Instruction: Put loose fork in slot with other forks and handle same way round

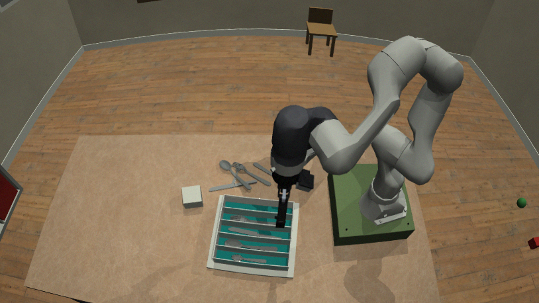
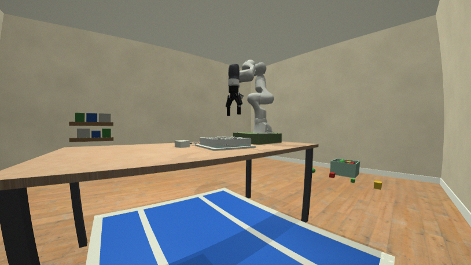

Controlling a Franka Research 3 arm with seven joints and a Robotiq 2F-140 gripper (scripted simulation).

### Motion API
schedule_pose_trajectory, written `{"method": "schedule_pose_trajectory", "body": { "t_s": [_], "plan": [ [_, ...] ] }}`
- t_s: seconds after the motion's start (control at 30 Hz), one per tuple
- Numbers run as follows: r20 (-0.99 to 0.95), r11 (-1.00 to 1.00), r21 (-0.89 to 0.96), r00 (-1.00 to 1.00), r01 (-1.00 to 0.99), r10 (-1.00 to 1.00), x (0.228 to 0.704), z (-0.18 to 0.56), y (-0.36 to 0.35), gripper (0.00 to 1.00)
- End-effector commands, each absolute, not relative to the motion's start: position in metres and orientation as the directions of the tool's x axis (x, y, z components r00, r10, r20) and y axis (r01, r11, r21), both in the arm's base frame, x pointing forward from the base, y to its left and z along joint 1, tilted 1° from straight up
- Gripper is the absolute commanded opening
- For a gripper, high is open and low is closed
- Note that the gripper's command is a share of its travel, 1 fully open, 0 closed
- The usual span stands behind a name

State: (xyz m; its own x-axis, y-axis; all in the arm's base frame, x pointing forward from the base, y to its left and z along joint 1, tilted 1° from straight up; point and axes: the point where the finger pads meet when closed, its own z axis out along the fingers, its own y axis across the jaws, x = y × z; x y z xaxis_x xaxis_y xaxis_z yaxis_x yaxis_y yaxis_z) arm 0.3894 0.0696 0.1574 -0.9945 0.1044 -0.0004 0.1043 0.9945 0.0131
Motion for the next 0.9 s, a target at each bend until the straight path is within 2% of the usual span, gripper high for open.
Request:
{"method": "schedule_pose_trajectory", "body": {
  "t_s": [0.0,0.57,0.87],
  "plan": [
    [0.000,0.994,0.014,-0.994,0.111,0.111,0.389,0.157,0.070,1.00],
    [0.000,0.994,0.014,-0.995,0.104,0.104,0.390,0.157,0.070,1.00],
    [-0.004,0.995,0.027,-0.996,-0.094,-0.094,0.406,0.158,0.063,1.00]
  ]
}}
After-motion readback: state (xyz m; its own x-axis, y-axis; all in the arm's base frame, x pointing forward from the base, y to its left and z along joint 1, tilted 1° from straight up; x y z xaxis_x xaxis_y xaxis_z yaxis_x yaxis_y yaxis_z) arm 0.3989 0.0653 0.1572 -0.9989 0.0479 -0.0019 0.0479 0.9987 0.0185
